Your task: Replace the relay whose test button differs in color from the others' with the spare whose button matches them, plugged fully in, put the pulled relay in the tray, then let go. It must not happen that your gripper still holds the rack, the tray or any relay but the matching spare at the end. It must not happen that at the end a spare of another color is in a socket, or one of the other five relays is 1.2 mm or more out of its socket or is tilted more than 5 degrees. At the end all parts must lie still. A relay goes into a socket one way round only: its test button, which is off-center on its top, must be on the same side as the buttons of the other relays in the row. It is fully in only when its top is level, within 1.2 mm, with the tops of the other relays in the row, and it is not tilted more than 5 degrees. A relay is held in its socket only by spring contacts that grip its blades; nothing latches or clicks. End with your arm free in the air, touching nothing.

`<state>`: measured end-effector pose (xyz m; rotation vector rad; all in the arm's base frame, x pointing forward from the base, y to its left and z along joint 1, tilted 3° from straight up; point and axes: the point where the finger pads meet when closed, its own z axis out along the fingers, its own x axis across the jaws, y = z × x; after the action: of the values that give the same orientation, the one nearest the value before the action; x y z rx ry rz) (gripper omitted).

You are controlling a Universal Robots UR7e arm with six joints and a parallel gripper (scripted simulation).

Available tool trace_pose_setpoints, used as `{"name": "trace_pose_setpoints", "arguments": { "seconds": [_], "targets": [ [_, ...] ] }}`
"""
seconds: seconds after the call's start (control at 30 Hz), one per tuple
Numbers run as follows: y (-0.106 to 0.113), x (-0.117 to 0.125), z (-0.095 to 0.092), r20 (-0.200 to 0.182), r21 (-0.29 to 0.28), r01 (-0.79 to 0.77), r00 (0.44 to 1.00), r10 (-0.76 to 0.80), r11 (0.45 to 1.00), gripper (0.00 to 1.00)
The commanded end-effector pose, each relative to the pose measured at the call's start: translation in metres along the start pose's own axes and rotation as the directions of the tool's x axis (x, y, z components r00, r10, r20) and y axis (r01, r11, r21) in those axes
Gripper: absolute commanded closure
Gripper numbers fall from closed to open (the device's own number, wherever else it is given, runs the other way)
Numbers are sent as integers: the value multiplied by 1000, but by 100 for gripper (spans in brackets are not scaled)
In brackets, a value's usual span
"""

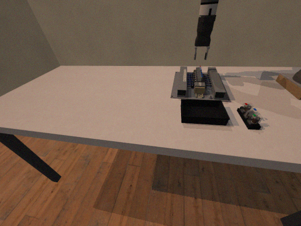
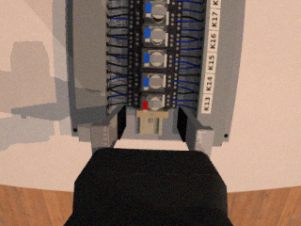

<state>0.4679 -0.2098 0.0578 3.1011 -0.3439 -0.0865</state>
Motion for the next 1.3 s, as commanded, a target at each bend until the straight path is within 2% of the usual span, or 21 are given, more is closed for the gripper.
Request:
{"name": "trace_pose_setpoints", "arguments": {
  "seconds": [0.0,0.57,0.73,1.27],
  "targets": [
    [0,0,-1,-1,-1,0,1000,0,1000,0],
    [-1,0,-3,-1,-1,0,1000,0,1000,0],
    [-3,0,42,-1,-1,0,1000,0,1000,0],
    [-3,0,40,-1,0,0,1000,0,1000,0]
  ]
}}
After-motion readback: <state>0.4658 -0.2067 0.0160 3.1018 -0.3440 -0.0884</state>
